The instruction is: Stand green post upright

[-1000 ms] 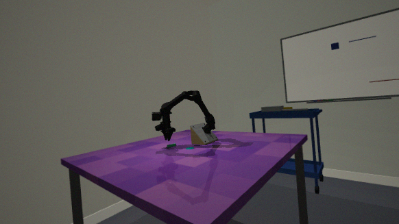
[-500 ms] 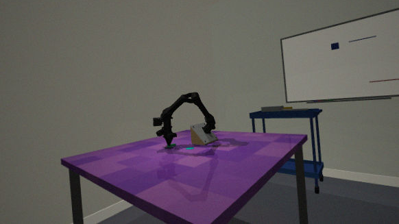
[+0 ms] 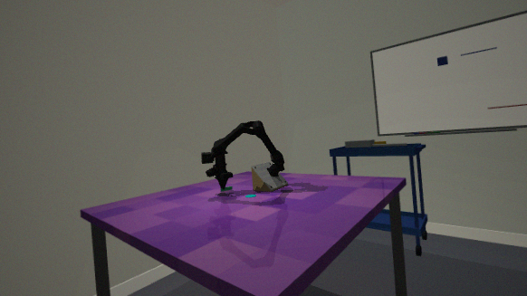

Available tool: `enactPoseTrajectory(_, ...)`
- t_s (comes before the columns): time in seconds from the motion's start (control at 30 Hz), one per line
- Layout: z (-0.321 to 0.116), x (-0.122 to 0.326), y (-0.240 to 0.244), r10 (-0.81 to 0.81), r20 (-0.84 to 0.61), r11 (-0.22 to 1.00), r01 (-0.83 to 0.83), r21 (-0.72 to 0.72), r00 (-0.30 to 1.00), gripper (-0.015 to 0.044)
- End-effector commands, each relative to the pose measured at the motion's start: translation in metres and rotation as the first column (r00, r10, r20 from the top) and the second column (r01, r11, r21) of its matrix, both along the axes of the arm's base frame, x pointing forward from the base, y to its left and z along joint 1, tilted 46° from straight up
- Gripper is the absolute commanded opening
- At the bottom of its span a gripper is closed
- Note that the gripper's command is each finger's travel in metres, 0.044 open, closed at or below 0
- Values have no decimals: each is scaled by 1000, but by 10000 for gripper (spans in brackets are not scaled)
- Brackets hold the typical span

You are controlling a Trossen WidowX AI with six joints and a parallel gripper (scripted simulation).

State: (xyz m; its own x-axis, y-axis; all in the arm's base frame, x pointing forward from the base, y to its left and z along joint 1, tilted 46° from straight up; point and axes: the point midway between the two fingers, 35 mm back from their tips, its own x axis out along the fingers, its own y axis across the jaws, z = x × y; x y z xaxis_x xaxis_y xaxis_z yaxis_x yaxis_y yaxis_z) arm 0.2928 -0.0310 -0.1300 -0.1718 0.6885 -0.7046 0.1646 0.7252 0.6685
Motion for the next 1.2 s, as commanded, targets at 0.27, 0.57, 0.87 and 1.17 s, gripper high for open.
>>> enactPoseTrajectory(0.27,28,11,-29,4,13,1000,-4,-10,1000,22)
enactPoseTrajectory(0.57,49,14,-49,4,12,1000,-4,-10,1000,22)
enactPoseTrajectory(0.87,69,15,-66,5,11,1000,-5,-9,1000,22)
enactPoseTrajectory(1.17,82,14,-59,-41,-32,999,40,-21,999,22)
